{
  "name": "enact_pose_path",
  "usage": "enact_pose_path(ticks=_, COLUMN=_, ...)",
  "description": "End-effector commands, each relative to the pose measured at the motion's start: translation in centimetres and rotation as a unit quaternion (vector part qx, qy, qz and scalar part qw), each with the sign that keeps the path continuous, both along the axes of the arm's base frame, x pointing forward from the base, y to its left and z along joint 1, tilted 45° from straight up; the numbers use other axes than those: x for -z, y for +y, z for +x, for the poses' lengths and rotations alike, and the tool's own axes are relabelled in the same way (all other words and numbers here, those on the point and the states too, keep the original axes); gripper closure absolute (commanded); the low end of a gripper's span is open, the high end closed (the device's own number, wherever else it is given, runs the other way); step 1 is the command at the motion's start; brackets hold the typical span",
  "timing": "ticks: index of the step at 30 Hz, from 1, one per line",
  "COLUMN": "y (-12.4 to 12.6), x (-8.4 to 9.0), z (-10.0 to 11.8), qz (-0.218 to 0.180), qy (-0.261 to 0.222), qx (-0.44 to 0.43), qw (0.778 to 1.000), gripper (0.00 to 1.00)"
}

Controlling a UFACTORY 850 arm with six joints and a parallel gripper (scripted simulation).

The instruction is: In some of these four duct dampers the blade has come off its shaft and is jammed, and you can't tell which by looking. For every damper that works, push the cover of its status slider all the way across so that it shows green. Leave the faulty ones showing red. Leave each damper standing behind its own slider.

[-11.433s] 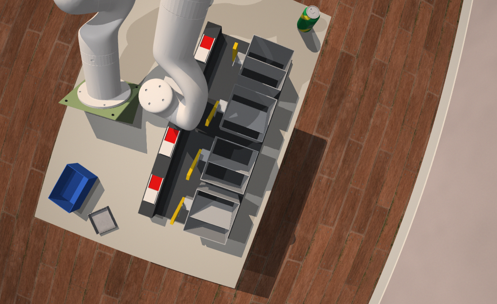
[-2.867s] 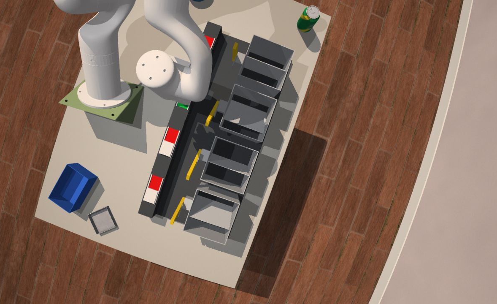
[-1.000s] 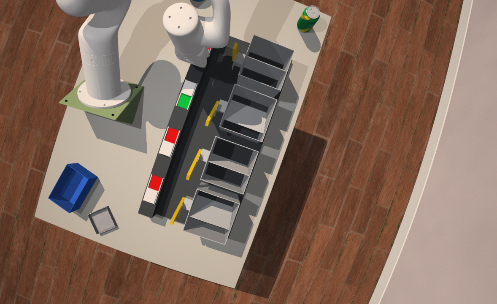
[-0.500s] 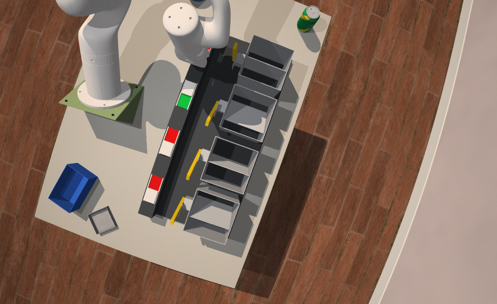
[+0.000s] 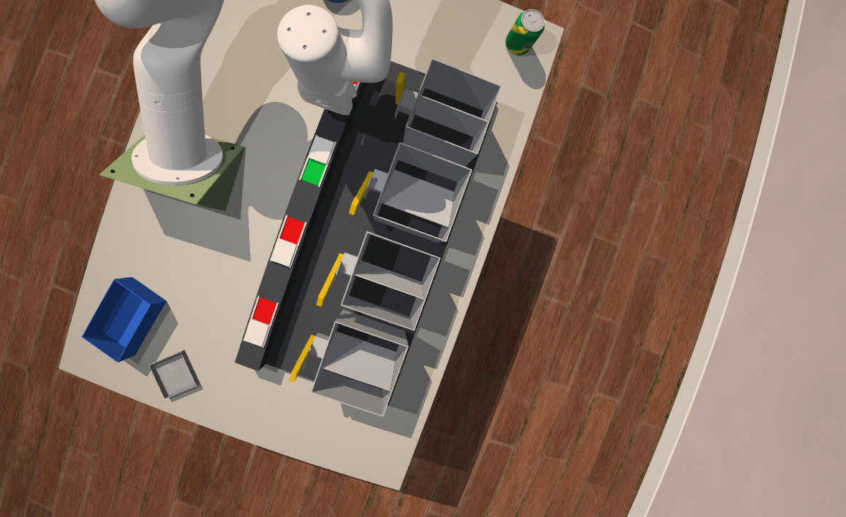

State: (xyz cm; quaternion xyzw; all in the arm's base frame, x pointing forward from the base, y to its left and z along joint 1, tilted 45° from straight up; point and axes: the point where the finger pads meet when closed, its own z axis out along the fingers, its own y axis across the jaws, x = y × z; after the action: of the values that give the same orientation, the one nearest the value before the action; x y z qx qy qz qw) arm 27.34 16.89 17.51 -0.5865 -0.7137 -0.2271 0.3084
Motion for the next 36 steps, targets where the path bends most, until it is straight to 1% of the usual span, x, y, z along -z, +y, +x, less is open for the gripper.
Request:
enact_pose_path(ticks=1, y=0.1, x=0.1, z=0.0, qz=0.0, qy=-0.001, qx=0.0, qw=1.0, gripper=1.0)
enact_pose_path(ticks=36, y=1.4, x=1.5, z=-0.3, qz=0.0, qy=-0.001, qx=0.0, qw=1.0, gripper=1.0)
